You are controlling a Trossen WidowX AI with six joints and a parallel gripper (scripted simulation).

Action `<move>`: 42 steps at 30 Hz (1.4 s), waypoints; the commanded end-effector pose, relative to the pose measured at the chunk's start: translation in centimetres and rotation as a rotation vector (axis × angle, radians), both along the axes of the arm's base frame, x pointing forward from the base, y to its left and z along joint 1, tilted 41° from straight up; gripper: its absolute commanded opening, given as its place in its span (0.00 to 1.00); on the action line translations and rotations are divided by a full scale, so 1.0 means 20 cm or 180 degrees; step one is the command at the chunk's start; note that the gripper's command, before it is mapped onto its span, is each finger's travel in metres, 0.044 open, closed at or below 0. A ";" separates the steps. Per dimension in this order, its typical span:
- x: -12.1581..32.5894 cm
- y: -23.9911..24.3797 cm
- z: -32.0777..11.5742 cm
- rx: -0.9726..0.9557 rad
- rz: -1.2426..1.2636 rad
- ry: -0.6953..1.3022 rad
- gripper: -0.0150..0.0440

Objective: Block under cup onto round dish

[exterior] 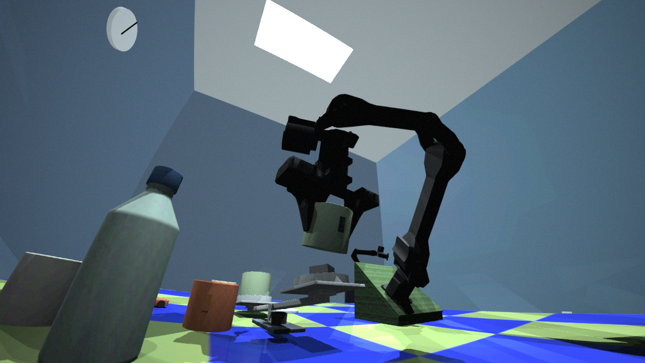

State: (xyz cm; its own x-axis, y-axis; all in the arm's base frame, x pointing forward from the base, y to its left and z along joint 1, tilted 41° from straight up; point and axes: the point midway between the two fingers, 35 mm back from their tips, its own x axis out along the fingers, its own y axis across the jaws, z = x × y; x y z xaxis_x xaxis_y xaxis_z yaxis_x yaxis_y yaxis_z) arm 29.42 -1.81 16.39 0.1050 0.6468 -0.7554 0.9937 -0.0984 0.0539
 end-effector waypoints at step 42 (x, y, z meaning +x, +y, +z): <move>-0.03 -0.07 0.09 0.0010 -0.0068 0.0010 0.25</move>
